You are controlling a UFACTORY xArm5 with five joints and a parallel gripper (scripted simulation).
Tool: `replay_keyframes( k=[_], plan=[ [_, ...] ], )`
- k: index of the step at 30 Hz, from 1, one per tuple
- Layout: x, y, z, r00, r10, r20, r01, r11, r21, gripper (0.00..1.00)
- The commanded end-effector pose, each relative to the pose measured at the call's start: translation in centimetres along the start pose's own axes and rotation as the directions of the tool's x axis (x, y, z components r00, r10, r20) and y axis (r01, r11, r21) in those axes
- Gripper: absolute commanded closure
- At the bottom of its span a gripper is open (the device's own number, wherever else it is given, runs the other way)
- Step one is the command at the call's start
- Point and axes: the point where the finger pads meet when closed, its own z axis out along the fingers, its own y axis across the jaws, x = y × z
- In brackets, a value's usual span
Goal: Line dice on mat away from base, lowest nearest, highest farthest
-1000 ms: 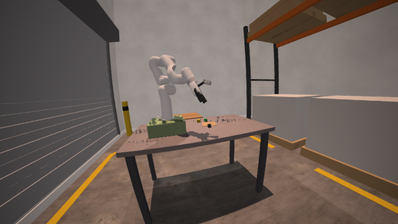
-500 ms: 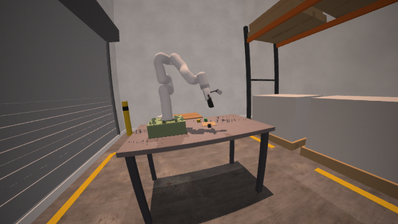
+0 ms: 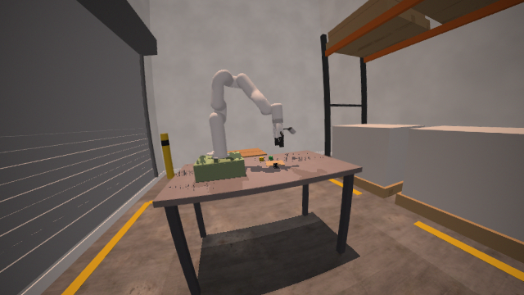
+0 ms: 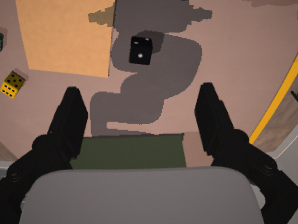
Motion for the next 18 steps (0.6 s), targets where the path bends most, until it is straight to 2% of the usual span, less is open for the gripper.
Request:
replay_keyframes(
  k=[1,18],
  plan=[
    [0.55,-0.77,0.33,1.0,-0.013,0.017,0.013,1.0,0.004,0.0],
    [0.53,-0.77,0.69,1.0,-0.013,0.017,0.013,1.0,0.004,0.0]
  ],
)
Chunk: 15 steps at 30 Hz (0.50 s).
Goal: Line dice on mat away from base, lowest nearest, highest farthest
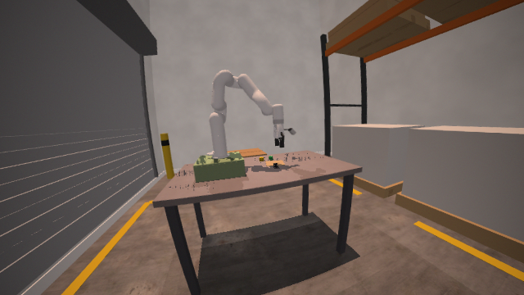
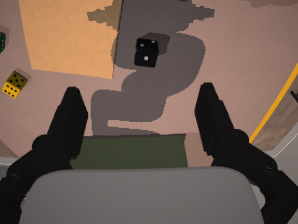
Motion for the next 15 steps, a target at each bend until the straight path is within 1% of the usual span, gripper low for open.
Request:
replay_keyframes(
  k=[1,4,8,10,15],
  plan=[
    [0.1,0.0,0.5,1.0,0.0,-0.003,0.0,1.0,-0.001,0.0],
    [0.1,0.0,2.0,1.0,0.0,-0.003,0.0,1.0,-0.001,0.0],
    [0.1,0.0,4.9,1.0,0.0,-0.003,0.0,1.0,-0.001,0.0],
    [0.1,0.0,4.9,1.0,0.0,-0.003,0.0,1.0,-0.001,0.0],
    [0.1,-0.1,8.3,1.0,0.0,-0.003,0.0,1.0,-0.001,0.0]
  ],
)
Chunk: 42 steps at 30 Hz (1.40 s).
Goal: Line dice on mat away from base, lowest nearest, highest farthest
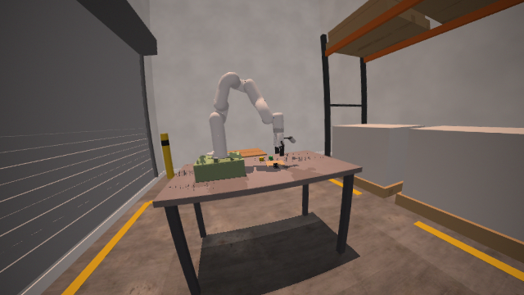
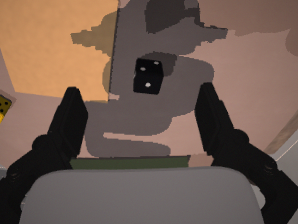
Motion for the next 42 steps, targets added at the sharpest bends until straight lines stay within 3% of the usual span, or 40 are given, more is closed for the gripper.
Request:
replay_keyframes(
  k=[1,6,42],
  plan=[
    [0.26,0.03,2.78,1.0,0.0,-0.003,0.0,1.0,-0.001,0.0],
    [0.26,0.03,3.74,1.0,0.0,-0.003,0.0,1.0,-0.001,0.0],
    [0.26,0.03,3.75,1.0,0.0,-0.003,0.0,1.0,-0.001,0.0]
  ],
)
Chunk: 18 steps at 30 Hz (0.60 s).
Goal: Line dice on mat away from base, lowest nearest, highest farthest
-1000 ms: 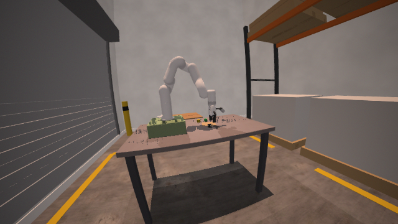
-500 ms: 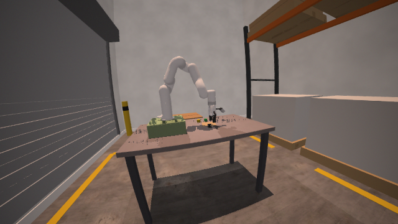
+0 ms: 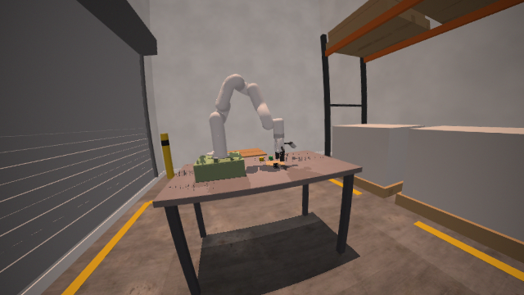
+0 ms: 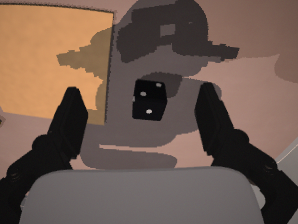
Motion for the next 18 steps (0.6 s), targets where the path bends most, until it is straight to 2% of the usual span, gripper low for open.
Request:
replay_keyframes(
  k=[1,11,18],
  plan=[
    [0.1,0.0,-0.1,1.0,0.0,-0.003,0.0,1.0,-0.001,0.0],
    [0.2,-0.2,-0.1,1.0,0.0,-0.003,0.0,1.0,-0.001,0.0],
    [0.5,-2.1,-0.1,1.0,0.0,-0.003,0.0,1.0,-0.001,0.0]
  ],
)
